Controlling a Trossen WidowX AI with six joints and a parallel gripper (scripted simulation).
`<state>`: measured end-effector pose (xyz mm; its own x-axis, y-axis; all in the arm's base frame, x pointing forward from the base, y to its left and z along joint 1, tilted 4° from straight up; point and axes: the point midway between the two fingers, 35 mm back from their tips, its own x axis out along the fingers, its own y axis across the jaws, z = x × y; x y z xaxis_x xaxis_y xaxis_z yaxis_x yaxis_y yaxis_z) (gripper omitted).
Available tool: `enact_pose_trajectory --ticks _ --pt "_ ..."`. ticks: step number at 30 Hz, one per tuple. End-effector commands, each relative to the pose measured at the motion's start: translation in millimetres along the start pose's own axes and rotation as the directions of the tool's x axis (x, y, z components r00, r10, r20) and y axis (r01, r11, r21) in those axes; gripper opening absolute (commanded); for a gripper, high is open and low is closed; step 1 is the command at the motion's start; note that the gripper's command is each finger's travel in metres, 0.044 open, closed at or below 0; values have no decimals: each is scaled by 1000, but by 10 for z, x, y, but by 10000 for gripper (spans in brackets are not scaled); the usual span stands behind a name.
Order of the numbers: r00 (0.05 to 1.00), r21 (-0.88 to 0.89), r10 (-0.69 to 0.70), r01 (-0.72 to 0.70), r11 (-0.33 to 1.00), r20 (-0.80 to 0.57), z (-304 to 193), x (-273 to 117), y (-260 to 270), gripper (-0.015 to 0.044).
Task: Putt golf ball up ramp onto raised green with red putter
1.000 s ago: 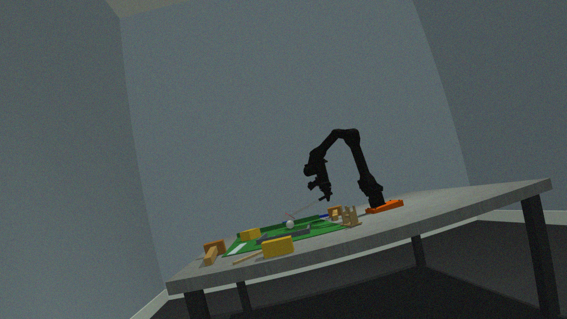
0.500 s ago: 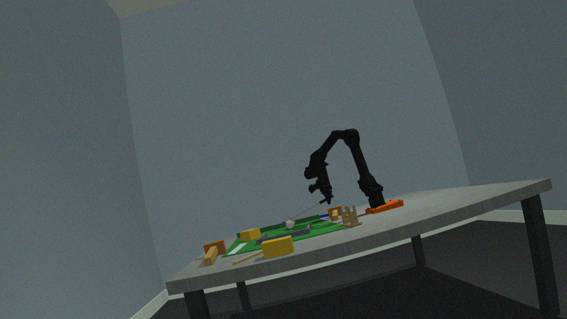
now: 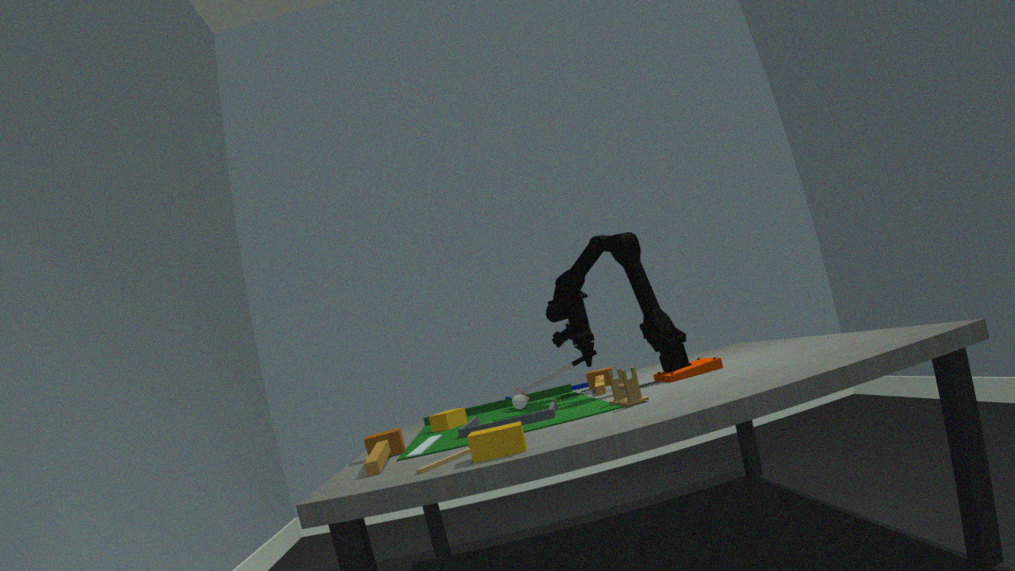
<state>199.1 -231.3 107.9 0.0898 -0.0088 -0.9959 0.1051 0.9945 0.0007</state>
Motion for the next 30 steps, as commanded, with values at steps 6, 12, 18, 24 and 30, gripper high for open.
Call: enact_pose_trajectory --ticks 6,12,18,24,30 --pt "1000 -2 -10 10 1000 5 6 -14 -94 0" --pt "1000 0 -3 3 1000 1 46 -9 146 0" --pt "1000 0 2 -2 1000 4 65 -16 990 0" --pt "1000 0 4 -4 1000 6 -2 -1 1293 0" --pt "1000 0 4 -4 1000 6 8 -108 1288 0"
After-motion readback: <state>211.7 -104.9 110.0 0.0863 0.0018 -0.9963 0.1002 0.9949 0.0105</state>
